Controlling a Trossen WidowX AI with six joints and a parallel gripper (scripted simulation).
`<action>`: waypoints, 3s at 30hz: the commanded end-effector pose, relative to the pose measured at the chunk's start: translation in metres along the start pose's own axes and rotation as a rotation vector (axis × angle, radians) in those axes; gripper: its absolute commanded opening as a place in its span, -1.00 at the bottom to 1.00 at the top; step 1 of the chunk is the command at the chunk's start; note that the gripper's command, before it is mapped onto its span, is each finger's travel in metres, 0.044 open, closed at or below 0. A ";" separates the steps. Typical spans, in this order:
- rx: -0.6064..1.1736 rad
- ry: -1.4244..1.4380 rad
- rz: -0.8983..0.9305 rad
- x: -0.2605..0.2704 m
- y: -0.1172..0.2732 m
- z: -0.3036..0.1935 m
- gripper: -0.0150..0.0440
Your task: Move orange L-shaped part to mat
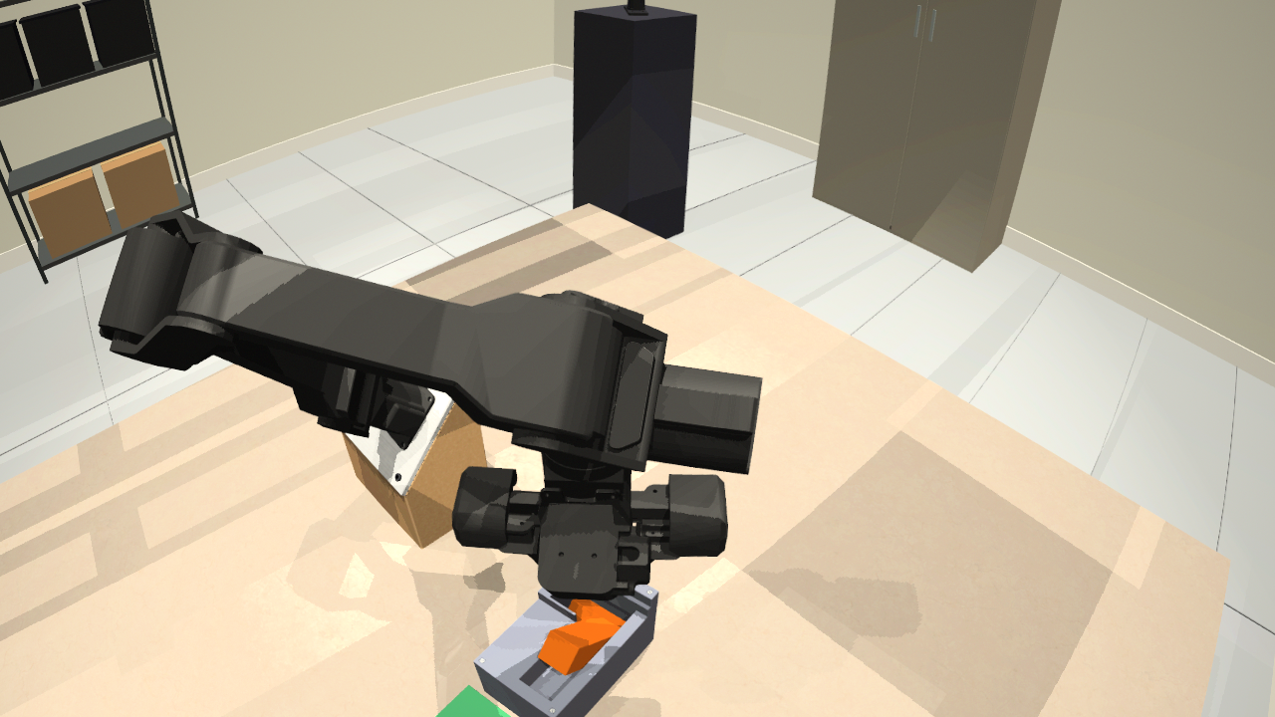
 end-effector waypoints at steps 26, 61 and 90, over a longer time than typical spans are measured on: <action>-0.004 -0.599 -0.018 -0.025 -0.037 0.023 0.46; -0.006 -0.606 -0.013 -0.025 -0.076 0.024 0.01; -0.005 -0.601 -0.016 -0.025 -0.062 0.024 -0.49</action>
Point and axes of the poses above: the point midway between the two fingers, 35 mm back from their tips, its own y axis back along the fingers, its own x axis across the jaws, z = x × y, the point moved 2 cm from there along y, back along the fingers, and after that the axes turned 14 degrees about y, right-handed, at the moved point
